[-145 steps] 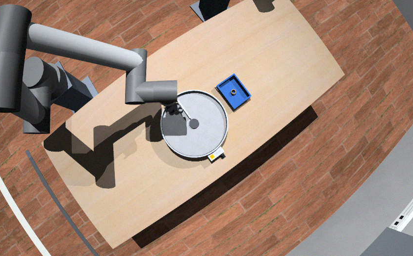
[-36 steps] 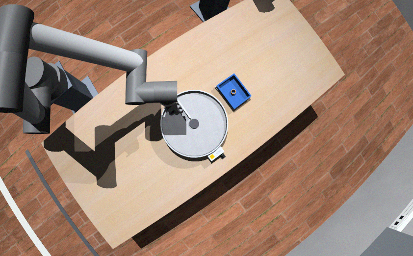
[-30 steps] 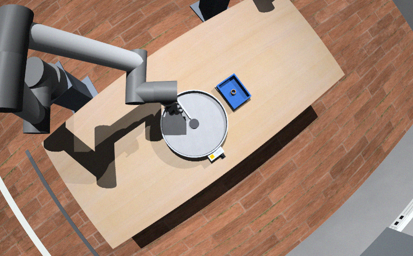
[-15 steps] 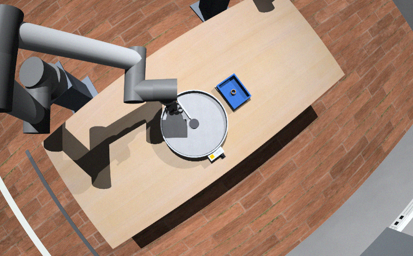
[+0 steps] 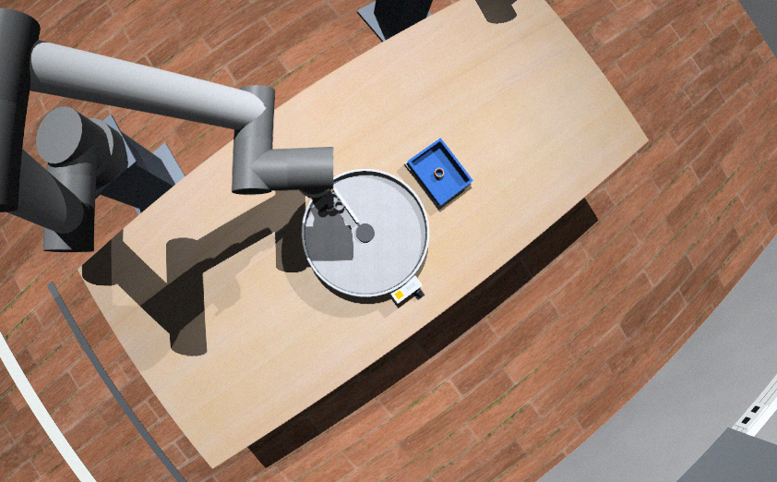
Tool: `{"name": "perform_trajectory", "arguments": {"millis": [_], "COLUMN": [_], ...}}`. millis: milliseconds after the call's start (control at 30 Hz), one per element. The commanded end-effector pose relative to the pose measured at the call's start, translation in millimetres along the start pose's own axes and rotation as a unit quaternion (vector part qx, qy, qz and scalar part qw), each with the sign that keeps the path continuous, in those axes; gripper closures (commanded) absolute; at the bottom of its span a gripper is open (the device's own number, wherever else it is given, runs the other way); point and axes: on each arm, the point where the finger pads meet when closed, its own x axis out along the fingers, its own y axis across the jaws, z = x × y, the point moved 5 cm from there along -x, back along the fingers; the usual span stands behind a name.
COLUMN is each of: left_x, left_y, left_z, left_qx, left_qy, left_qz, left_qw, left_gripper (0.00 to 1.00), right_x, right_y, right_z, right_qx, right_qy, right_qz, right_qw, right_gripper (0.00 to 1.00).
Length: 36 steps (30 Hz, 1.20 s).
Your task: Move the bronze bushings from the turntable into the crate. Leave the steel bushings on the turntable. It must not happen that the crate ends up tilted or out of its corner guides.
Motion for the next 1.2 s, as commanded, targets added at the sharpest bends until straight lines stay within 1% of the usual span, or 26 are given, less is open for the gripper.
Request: {"name": "perform_trajectory", "arguments": {"millis": [0,933,1067,1167], "left_x": [-0.6,-0.6,-0.6,-0.6], "left_y": [0,0,0,0], "left_z": [0,0,0,0], "left_qx": [0.0,0.0,0.0,0.0], "left_qy": [0.0,0.0,0.0,0.0], "left_qz": [0.0,0.0,0.0,0.0], "left_qw": [1.0,1.0,1.0,1.0], "left_gripper": [0.0,0.0,0.0,0.0], "right_x": [-1.0,-1.0,-1.0,-1.0], "right_y": [0,-3,-13,-28], "right_z": [0,0,-1,-2], "right_qx": [0.0,0.0,0.0,0.0], "right_qy": [0.0,0.0,0.0,0.0], "right_qz": [-0.001,-0.001,-0.001,-0.001], "right_qw": [1.0,1.0,1.0,1.0], "right_gripper": [1.0,1.0,1.0,1.0]}}
